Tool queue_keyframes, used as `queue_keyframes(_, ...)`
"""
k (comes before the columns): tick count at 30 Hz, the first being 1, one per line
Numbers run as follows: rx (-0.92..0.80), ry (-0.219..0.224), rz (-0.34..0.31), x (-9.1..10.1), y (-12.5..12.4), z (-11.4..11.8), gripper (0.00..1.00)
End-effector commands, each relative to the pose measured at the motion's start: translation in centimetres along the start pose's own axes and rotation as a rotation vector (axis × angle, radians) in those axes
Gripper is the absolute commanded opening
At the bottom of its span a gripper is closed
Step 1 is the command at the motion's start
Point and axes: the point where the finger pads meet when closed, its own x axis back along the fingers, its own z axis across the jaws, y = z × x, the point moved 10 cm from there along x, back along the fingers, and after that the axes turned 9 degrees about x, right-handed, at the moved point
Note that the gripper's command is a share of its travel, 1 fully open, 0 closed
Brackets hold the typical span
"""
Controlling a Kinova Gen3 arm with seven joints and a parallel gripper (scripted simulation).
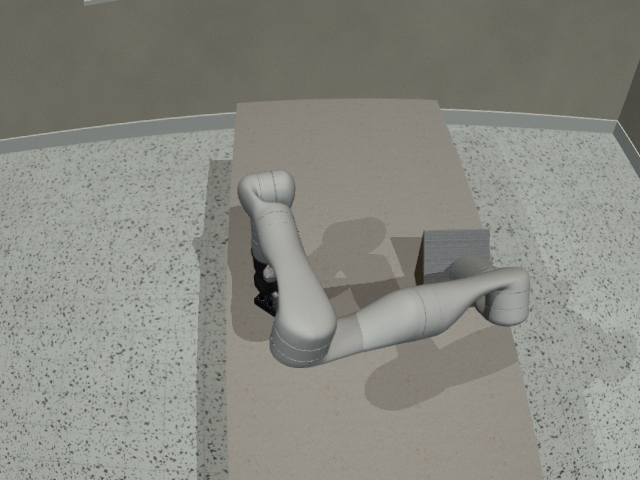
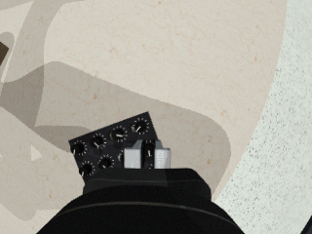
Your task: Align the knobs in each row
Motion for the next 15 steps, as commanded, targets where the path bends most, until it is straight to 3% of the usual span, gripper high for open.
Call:
queue_keyframes(1,-0.001,0.001,-0.002,0.09,0.03,0.01,0.30)
queue_keyframes(15,-0.065,0.001,-0.002,0.09,0.03,0.01,0.30)
